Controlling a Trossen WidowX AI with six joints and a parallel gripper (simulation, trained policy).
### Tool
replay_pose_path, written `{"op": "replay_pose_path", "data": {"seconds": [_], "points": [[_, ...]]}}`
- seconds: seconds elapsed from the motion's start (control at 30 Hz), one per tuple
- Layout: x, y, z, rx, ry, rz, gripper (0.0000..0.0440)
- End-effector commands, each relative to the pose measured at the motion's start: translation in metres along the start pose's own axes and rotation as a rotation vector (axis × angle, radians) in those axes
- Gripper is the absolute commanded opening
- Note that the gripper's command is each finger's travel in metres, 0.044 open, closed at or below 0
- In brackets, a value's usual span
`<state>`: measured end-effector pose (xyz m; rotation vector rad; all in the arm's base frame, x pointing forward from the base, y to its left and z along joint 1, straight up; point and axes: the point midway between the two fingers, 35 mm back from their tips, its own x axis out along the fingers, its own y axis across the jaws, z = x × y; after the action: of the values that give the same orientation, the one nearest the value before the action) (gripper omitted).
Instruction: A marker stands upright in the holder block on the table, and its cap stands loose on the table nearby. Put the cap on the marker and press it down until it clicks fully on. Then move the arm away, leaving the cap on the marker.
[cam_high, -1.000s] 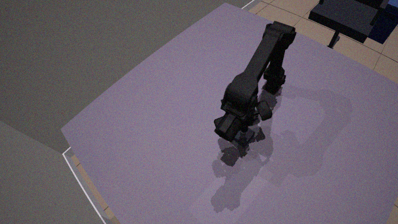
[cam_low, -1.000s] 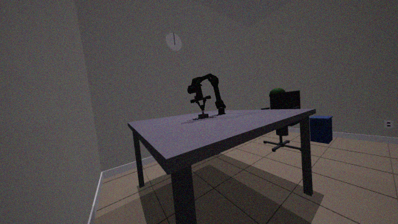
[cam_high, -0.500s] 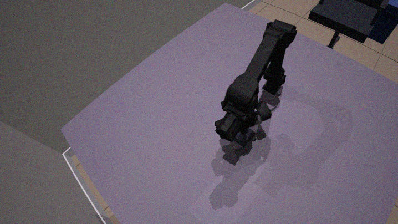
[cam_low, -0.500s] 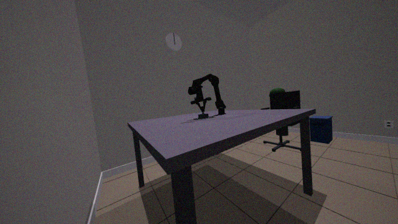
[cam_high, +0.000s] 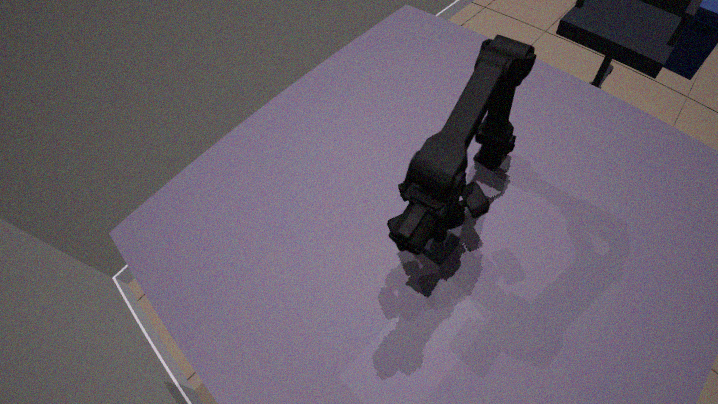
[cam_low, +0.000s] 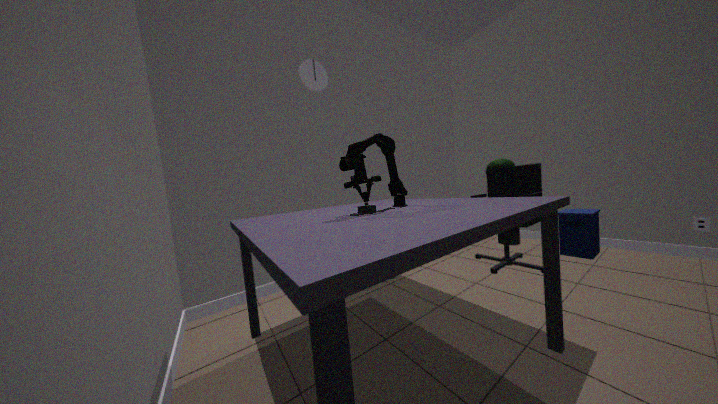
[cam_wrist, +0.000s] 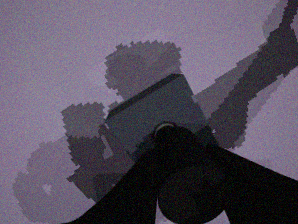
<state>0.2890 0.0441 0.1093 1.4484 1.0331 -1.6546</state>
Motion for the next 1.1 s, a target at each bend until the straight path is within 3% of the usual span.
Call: {"op": "replay_pose_path", "data": {"seconds": [0.0, 0.13, 0.2, 0.23, 1.07], "points": [[0.018, -0.007, 0.002, -0.01, -0.027, -0.06, 0.0015], [0.018, -0.007, 0.002, -0.011, -0.027, -0.06, 0.0018], [0.019, -0.007, 0.002, -0.012, -0.03, -0.06, 0.007], [0.02, -0.008, 0.003, -0.014, -0.033, -0.067, 0.0075], [0.028, -0.003, 0.007, -0.069, -0.039, -0.033, 0.0105]]}}
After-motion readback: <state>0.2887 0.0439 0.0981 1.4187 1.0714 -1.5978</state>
